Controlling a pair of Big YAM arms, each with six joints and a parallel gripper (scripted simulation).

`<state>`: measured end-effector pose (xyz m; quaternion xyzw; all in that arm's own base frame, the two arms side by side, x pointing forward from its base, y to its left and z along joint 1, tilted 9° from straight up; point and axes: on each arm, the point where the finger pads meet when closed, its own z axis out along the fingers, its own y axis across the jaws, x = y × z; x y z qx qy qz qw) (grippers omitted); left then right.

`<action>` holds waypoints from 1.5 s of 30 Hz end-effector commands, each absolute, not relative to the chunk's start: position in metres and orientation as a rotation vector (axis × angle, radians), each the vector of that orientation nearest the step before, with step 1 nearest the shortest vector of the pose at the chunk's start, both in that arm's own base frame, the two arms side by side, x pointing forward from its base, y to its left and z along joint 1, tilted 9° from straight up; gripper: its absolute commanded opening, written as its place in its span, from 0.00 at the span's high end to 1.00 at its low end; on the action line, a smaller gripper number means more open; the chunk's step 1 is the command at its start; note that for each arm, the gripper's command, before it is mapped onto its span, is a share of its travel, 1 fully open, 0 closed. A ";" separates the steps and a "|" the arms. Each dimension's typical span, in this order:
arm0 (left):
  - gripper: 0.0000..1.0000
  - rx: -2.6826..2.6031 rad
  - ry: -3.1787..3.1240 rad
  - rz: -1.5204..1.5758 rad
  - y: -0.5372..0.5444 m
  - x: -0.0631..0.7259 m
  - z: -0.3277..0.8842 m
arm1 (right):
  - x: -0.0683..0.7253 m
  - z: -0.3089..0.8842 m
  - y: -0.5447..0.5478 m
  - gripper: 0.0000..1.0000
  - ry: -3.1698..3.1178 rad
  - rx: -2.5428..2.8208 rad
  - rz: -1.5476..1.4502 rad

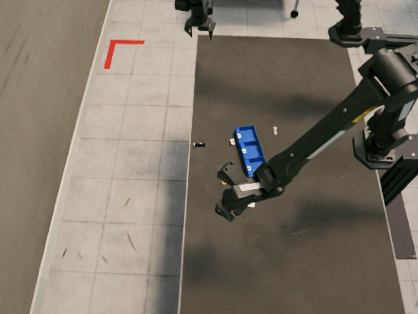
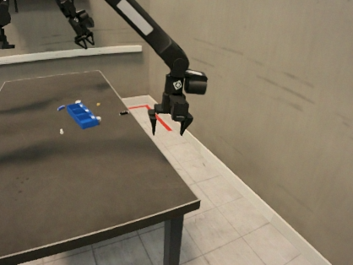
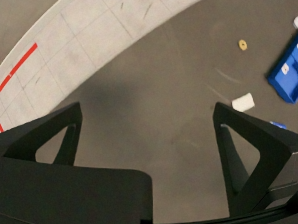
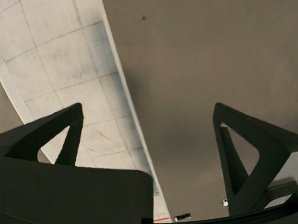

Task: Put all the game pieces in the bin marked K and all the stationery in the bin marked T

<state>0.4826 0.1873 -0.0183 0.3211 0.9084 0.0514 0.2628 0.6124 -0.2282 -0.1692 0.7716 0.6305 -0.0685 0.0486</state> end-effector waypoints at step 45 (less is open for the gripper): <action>0.00 1.591 2.655 0.232 0.142 0.267 0.009 | 0.617 -0.162 -0.229 0.00 1.915 2.344 -0.197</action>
